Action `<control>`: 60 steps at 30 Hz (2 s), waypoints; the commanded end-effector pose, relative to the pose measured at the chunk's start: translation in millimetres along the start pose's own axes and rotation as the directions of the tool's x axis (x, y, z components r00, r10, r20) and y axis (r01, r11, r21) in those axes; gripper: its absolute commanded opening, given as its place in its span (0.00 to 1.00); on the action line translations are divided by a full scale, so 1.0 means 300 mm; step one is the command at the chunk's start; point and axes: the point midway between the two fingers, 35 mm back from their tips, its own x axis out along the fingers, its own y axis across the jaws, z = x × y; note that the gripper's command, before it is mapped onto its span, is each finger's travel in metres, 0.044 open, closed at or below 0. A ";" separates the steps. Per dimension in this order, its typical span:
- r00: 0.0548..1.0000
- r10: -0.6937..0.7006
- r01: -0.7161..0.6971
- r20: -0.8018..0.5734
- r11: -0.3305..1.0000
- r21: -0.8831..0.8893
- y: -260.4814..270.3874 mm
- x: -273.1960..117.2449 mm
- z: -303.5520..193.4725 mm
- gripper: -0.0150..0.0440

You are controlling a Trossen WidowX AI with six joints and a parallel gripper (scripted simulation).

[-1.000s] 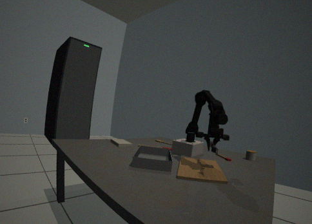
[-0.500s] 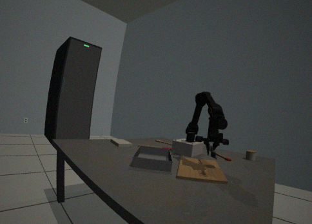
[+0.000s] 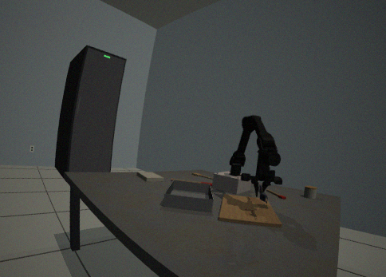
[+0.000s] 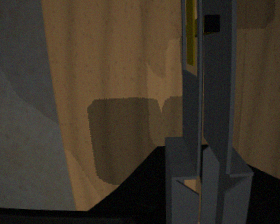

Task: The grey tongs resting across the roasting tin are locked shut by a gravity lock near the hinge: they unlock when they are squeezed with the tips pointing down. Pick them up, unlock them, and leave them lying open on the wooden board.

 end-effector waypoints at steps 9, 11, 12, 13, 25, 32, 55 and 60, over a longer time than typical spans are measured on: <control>1.000 0.001 -0.001 -0.008 1.000 0.002 -0.001 0.059 -0.009 0.00; 1.000 -0.001 0.001 -0.004 1.000 0.000 -0.002 0.047 -0.007 0.04; 1.000 -0.001 0.001 -0.004 1.000 0.000 -0.002 0.047 -0.007 0.09; 1.000 -0.001 0.001 -0.004 1.000 0.000 -0.002 0.047 -0.007 0.13; 1.000 -0.001 0.001 -0.004 1.000 0.000 -0.002 0.047 -0.007 0.67; 1.000 -0.001 0.001 -0.004 1.000 0.000 -0.002 0.047 -0.007 0.98; 1.000 -0.012 0.012 -0.008 1.000 0.002 -0.505 -0.233 -0.006 1.00; 1.000 -0.018 0.018 -0.001 1.000 0.016 -0.509 -0.366 -0.013 1.00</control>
